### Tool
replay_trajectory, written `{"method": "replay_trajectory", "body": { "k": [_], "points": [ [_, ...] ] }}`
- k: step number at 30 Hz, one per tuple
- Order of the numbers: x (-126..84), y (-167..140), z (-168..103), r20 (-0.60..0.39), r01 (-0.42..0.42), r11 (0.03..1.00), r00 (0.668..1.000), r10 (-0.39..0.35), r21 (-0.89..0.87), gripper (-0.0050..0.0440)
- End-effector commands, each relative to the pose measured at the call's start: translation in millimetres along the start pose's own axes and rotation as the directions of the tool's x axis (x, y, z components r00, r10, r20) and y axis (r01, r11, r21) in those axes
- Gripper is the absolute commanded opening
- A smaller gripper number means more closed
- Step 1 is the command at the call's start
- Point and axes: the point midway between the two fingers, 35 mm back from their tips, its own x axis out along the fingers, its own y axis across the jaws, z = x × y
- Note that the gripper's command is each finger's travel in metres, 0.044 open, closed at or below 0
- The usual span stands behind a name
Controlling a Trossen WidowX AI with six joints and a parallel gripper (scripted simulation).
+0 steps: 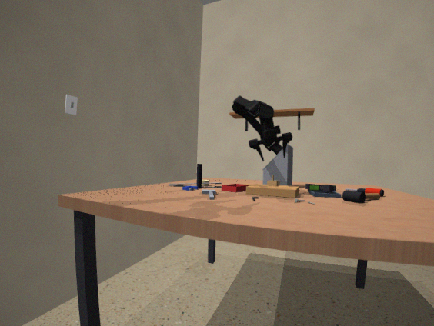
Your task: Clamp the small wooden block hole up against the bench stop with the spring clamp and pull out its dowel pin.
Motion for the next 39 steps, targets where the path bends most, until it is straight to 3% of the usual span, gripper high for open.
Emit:
{"method": "replay_trajectory", "body": {
  "k": [1, 19, 30, 39],
  "points": [
    [3.9, 2.9, -0.7, -0.021, 0.036, 0.999, 0.999, -0.036, 0.033, 0.0440],
    [13.1, 11.0, -7.4, -0.074, 0.205, 0.963, 0.978, -0.195, 0.176, 0.0440],
    [13.4, 11.3, -7.6, -0.075, 0.212, 0.960, 0.977, -0.201, 0.181, 0.0440],
    [17.0, 10.1, -5.7, -0.075, 0.215, 0.921, 0.977, -0.201, 0.325, 0.0350]
  ]
}}
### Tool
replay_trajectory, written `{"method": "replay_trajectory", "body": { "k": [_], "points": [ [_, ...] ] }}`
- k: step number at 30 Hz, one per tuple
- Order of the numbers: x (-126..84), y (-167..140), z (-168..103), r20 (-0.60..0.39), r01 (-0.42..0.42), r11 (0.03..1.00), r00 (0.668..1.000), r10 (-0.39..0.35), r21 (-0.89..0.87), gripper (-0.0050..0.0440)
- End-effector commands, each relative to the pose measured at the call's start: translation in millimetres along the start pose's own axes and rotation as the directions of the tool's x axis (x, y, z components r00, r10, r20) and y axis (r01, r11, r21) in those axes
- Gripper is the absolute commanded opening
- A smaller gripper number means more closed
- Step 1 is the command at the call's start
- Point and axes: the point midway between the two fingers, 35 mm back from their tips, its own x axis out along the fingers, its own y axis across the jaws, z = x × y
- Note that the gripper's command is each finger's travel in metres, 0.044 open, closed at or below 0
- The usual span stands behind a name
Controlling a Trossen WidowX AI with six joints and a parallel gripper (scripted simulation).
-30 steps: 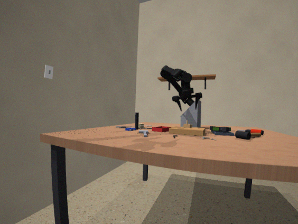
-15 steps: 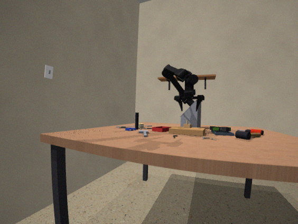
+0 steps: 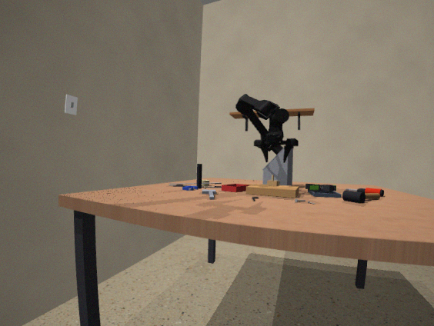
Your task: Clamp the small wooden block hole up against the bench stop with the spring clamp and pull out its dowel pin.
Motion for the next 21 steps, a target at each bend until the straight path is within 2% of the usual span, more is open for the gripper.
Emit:
{"method": "replay_trajectory", "body": {
  "k": [1, 17, 19, 21],
  "points": [
    [2.9, 0.4, 0.8, -0.002, 0.005, 0.999, 1.000, -0.004, 0.048, 0.0350],
    [10.2, 0.6, 5.1, -0.001, 0.004, 0.941, 1.000, -0.004, 0.340, 0.0200],
    [10.2, 0.6, 5.1, -0.001, 0.004, 0.941, 1.000, -0.004, 0.340, 0.0200],
    [11.2, 0.6, 5.6, -0.001, 0.004, 0.926, 1.000, -0.004, 0.377, 0.0180]
  ]
}}
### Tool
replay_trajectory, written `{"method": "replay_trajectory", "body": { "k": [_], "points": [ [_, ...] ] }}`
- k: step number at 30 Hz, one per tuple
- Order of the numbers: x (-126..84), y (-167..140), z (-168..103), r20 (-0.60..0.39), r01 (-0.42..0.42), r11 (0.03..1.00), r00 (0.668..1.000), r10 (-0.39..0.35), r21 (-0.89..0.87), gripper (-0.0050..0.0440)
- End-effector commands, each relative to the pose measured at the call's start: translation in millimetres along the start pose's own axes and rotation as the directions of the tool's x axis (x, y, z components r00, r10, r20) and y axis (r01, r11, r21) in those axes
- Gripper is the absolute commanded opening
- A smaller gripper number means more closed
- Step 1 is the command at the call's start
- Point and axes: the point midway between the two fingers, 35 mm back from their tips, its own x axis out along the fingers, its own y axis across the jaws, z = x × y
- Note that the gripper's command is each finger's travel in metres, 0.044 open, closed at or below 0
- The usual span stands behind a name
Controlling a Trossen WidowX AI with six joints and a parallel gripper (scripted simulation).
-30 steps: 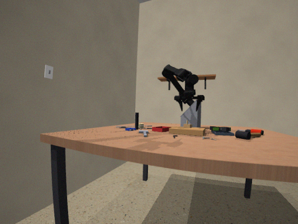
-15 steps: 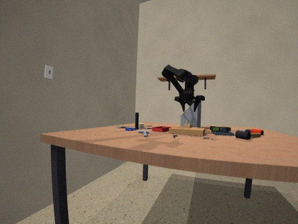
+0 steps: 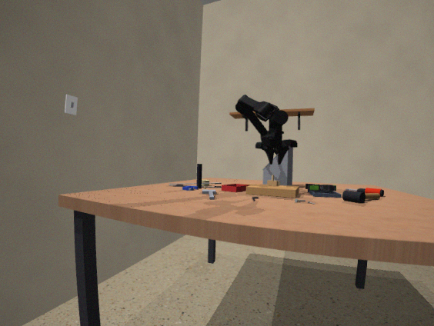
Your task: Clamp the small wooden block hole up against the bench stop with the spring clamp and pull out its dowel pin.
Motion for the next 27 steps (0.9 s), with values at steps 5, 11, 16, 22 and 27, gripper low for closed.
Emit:
{"method": "replay_trajectory", "body": {
  "k": [5, 11, 16, 22, 27],
  "points": [
    [5.3, 1.2, 1.6, 0.000, 0.005, 0.990, 1.000, -0.005, 0.138, 0.0130],
    [8.3, 1.8, 3.1, 0.000, 0.005, 0.967, 1.000, -0.005, 0.255, 0.0070],
    [9.8, 2.0, 3.9, 0.000, 0.005, 0.950, 1.000, -0.005, 0.312, 0.0040],
    [12.7, 2.6, 5.4, 0.000, 0.004, 0.906, 1.000, -0.005, 0.423, 0.0000],
    [15.2, 3.0, 6.6, 0.000, 0.004, 0.860, 1.000, -0.005, 0.511, 0.0000]
  ]
}}
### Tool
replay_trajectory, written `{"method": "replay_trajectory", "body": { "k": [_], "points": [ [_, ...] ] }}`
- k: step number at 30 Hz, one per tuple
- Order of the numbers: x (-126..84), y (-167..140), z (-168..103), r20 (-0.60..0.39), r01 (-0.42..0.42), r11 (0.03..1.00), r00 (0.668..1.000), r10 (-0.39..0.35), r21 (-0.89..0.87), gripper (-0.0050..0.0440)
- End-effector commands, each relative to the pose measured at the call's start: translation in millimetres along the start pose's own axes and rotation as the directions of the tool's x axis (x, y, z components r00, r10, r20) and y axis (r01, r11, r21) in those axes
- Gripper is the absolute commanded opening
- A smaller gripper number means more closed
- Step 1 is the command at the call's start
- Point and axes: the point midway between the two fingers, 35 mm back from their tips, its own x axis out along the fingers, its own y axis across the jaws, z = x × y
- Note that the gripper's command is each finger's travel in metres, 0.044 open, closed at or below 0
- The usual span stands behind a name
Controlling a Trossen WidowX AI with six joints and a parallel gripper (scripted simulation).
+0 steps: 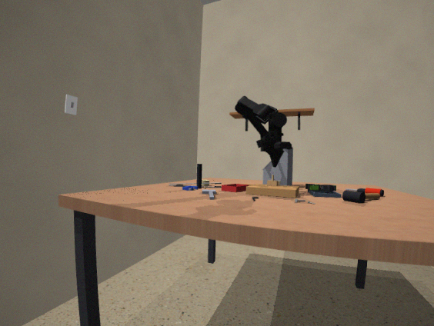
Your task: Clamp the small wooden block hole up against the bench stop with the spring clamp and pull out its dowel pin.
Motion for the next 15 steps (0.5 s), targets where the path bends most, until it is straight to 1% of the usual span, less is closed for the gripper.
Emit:
{"method": "replay_trajectory", "body": {
  "k": [1, 3, 5, 15],
  "points": [
    [4.1, 0.8, 0.1, 0.002, 0.006, 0.998, 1.000, -0.006, 0.070, 0.0000],
    [5.1, 1.2, 0.4, 0.002, 0.006, 0.994, 1.000, -0.006, 0.109, 0.0000],
    [5.1, 1.2, 0.4, 0.002, 0.006, 0.994, 1.000, -0.006, 0.109, 0.0000],
    [10.1, 3.0, 2.2, 0.002, 0.005, 0.953, 1.000, -0.006, 0.303, 0.0000]
  ]
}}
